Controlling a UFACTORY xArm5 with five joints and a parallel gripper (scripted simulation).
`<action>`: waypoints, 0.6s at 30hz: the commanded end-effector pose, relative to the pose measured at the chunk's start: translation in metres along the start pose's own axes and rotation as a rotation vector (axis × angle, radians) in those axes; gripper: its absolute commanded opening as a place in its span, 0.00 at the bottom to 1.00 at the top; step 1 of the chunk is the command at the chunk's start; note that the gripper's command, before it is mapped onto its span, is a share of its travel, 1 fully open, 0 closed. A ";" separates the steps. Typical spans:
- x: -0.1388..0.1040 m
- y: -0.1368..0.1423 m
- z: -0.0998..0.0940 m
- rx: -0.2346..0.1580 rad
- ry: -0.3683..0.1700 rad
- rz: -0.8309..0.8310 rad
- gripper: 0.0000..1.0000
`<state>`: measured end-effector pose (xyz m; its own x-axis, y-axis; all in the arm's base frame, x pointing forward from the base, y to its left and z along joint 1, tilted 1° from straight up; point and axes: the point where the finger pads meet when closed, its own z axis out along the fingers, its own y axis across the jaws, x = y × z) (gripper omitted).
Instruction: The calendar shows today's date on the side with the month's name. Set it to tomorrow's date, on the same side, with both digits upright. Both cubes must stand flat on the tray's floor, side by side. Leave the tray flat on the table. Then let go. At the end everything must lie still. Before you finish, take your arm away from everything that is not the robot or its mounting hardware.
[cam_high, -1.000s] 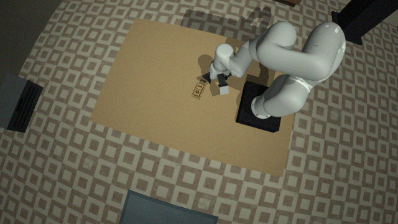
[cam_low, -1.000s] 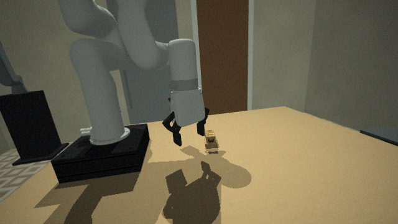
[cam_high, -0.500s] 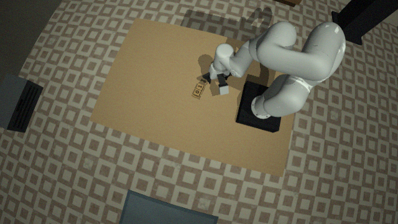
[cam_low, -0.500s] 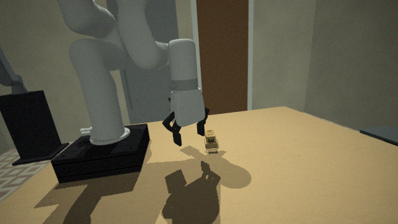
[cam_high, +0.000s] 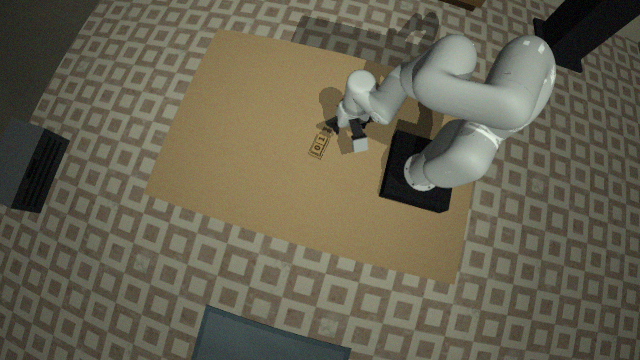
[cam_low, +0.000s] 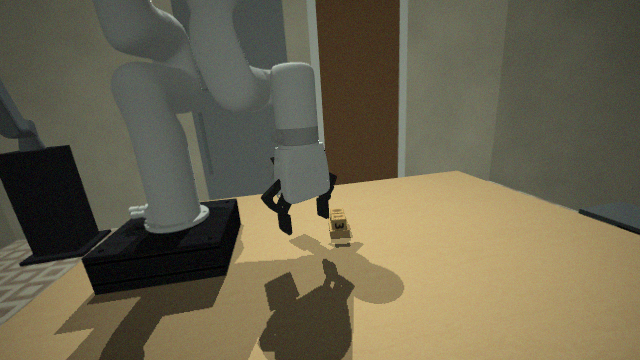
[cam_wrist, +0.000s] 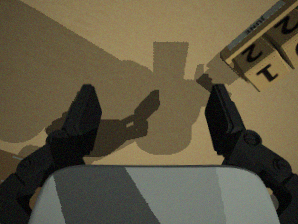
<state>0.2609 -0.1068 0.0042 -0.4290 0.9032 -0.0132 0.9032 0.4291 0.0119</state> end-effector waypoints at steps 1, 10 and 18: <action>-0.001 0.001 -0.001 -0.002 -0.002 0.000 1.00; 0.001 0.008 -0.001 -0.002 -0.002 0.000 1.00; 0.006 0.028 -0.001 -0.003 -0.001 0.000 1.00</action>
<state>0.2797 -0.0919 0.0051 -0.4305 0.9025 -0.0134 0.9024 0.4307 0.0140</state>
